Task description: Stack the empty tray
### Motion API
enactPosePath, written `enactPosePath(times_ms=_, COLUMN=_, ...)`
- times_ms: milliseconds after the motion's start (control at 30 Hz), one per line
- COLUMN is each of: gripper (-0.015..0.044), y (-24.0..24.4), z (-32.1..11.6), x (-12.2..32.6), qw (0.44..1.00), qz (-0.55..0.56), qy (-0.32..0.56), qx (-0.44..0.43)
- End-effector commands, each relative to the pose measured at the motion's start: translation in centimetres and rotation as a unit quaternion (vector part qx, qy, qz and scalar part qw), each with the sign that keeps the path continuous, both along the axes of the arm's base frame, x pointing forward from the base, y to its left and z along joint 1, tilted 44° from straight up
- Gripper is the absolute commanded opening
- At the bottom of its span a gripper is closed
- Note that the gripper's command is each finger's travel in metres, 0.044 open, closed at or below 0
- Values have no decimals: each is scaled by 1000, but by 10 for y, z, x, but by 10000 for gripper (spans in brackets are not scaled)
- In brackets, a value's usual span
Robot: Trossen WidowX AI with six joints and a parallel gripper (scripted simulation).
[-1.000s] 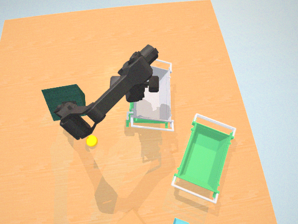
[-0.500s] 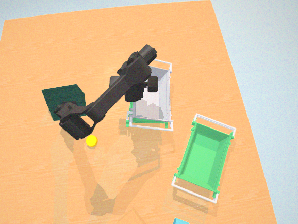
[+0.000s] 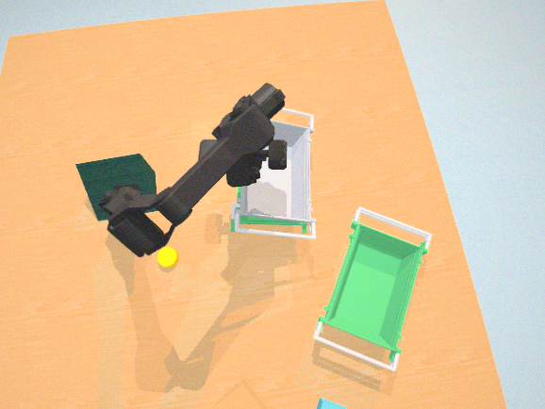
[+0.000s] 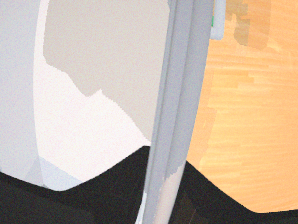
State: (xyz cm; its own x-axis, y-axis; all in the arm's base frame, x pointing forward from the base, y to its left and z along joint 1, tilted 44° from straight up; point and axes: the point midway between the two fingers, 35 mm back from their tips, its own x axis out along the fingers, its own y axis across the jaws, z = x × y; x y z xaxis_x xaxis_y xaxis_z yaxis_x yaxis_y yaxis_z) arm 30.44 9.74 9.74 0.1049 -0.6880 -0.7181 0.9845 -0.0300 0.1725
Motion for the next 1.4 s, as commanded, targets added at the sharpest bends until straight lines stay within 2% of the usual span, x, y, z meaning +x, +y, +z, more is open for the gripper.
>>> enactPosePath(times_ms=0, gripper=0, y=-3, z=-5, x=-3, qw=1000, qz=-9, qy=6, qx=3)
enactPosePath(times_ms=1367, gripper=0, y=-6, z=-11, x=-6, qw=1000, qz=-9, qy=6, qx=3)
